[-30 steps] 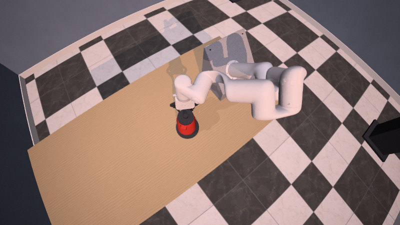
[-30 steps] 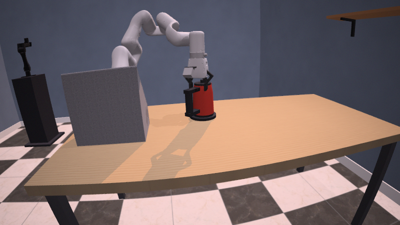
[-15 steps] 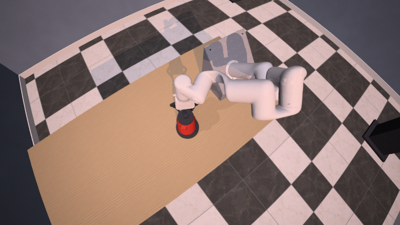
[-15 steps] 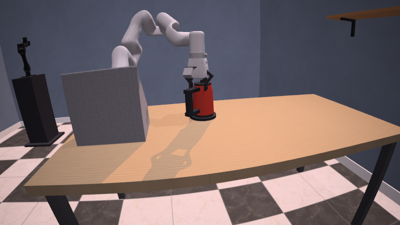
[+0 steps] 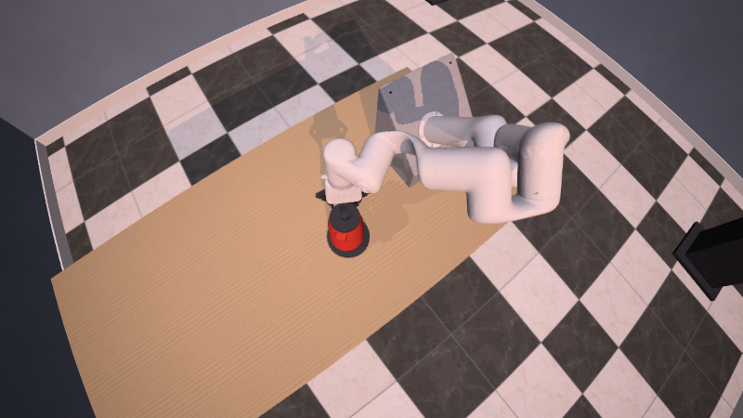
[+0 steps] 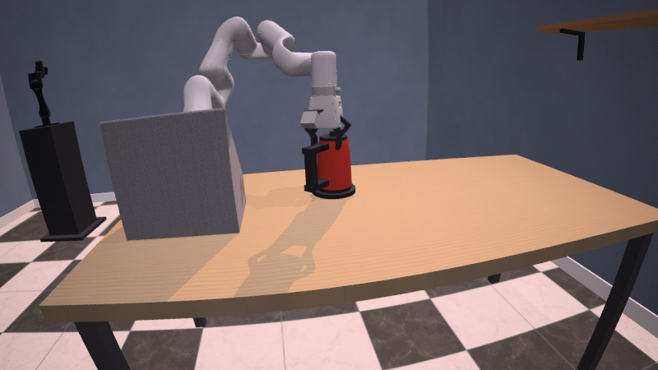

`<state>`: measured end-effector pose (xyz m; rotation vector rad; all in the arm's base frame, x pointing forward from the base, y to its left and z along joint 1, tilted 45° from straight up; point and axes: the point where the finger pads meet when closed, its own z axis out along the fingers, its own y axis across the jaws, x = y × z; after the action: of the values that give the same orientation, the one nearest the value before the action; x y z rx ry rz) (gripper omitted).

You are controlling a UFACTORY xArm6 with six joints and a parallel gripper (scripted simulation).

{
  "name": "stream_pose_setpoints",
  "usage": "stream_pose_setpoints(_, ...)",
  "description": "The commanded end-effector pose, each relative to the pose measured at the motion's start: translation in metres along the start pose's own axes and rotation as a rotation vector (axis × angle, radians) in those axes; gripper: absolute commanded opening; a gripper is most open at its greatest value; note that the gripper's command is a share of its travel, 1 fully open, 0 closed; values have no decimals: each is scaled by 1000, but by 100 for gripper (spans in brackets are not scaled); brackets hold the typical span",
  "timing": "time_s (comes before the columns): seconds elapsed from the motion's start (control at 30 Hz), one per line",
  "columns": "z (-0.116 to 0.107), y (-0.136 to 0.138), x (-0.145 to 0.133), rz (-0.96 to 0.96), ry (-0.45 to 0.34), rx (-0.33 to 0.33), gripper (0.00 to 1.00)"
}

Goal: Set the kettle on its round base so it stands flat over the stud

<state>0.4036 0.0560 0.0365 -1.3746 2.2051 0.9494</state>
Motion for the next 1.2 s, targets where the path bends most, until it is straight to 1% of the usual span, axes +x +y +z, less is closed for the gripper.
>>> stream_pose_setpoints(0.0,-1,-1,0,-1,0,3,81)
stream_pose_setpoints(0.3,-2,-1,0,-1,0,3,81)
stream_pose_setpoints(0.43,-13,-1,0,-1,0,3,81)
stream_pose_setpoints(0.53,-31,-1,0,-1,0,3,81)
stream_pose_setpoints(0.73,-80,-1,0,-1,-1,3,81)
stream_pose_setpoints(0.8,-80,-1,0,-1,-1,3,81)
stream_pose_setpoints(0.97,-123,-1,0,-1,-1,3,81)
stream_pose_setpoints(1.07,-142,-1,0,-1,0,3,81)
stream_pose_setpoints(1.17,-155,-1,0,-1,0,3,81)
